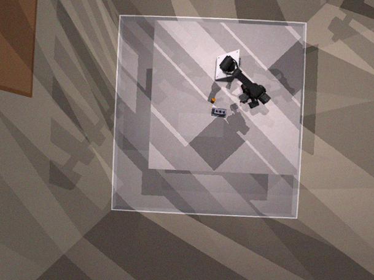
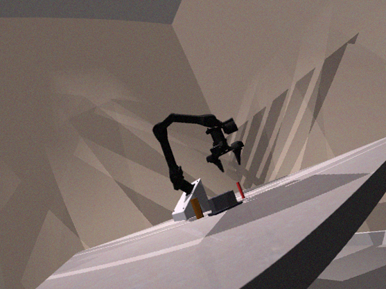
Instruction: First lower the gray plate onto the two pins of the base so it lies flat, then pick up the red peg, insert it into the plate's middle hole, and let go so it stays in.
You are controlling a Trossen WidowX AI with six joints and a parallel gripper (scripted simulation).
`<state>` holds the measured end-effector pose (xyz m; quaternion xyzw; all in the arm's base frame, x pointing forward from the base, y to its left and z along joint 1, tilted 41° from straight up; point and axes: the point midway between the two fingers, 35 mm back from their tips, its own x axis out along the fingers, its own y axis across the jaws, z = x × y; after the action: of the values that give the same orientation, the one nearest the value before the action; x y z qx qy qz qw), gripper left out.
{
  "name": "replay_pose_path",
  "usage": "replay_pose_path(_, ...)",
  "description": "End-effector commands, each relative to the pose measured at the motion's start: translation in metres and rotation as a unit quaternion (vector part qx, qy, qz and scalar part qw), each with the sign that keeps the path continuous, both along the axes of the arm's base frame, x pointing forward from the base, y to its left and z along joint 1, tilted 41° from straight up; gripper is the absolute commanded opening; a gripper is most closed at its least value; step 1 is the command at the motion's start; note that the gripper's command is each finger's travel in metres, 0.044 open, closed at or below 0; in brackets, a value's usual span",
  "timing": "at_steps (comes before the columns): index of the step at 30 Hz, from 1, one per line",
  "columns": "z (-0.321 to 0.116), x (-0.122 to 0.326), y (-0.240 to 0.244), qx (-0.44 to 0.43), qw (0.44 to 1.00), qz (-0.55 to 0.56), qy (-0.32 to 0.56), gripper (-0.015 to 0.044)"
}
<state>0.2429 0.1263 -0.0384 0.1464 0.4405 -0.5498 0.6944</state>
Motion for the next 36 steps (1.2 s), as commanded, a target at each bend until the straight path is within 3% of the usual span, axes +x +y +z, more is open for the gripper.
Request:
replay_pose_path(1, -0.006, -0.007, 0.001, -0.003, 1.0, 0.004, 0.01, 0.044)
replay_pose_path(6, -0.033, -0.008, -0.02, -0.004, 1.0, 0.004, 0.009, 0.044)
replay_pose_path(36, -0.071, -0.008, -0.048, -0.004, 1.0, 0.004, 0.009, 0.044)
